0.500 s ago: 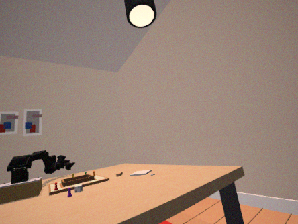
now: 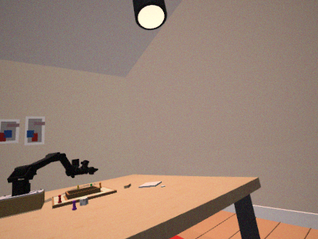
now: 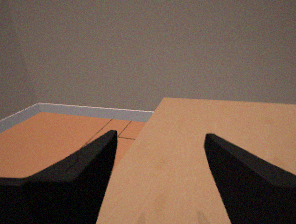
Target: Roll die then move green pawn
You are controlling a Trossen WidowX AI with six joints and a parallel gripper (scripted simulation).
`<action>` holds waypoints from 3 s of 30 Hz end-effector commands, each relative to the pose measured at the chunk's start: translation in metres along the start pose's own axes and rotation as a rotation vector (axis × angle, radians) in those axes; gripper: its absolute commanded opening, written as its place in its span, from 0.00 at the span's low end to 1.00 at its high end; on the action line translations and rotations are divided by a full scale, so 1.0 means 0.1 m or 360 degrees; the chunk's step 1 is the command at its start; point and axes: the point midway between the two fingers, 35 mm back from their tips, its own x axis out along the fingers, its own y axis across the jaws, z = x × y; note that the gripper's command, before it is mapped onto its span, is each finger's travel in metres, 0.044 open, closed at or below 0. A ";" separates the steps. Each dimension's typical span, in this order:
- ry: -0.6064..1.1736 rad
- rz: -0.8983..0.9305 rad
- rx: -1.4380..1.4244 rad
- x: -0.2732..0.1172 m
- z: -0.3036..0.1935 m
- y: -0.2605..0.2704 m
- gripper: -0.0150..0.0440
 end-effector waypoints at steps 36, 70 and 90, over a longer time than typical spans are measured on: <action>0.1443 -0.1049 -0.0268 -0.76 0.46 -5.97 0.72; 0.2185 -0.1267 0.0918 -4.08 0.41 -6.75 0.72; 0.2185 -0.1267 0.0918 -4.06 0.07 -6.81 0.72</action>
